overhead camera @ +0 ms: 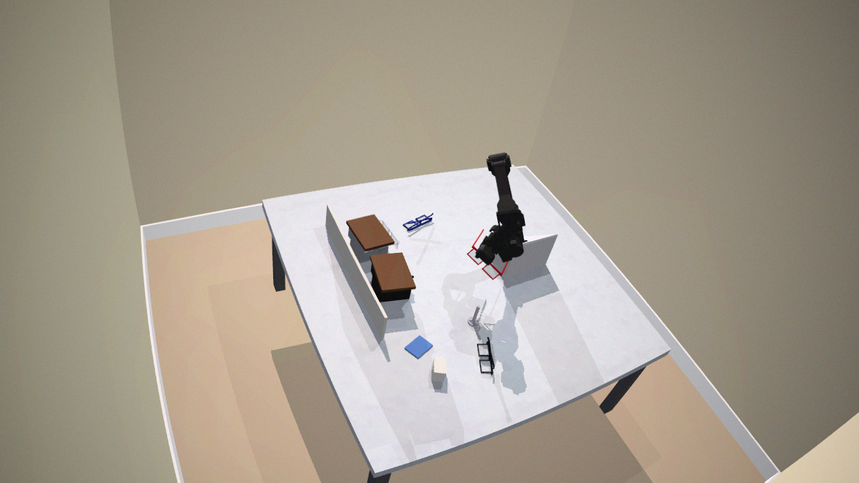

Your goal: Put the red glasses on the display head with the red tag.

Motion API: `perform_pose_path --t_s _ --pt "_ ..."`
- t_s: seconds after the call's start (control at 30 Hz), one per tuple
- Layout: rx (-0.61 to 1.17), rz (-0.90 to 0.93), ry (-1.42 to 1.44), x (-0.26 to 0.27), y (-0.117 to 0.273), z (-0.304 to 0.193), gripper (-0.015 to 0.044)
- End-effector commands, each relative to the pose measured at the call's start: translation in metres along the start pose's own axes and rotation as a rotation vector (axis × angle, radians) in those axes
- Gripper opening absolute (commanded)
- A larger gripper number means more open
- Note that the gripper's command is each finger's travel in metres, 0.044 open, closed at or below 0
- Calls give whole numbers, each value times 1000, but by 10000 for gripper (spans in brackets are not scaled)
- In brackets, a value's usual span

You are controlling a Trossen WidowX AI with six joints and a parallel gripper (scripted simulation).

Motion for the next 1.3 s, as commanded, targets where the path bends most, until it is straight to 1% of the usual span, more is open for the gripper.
perform_pose_path --t_s 0.0,0.67,0.97,1.27 --pt "43 -28 187 -2 9 4 0" --pt "287 -50 1056 1 44 29 0" --pt "419 -8 1437 4 60 41 0" --pt "561 77 1807 8 76 54 0"
Point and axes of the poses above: the point midway between the two fingers, 35 mm back from their tips, its own y axis back along the fingers, its own x axis across the jaws, z = x × y, the point moved 8 cm from there along y, back along the fingers, and after that the axes turned 4 degrees about -y, right-handed, at the moved point
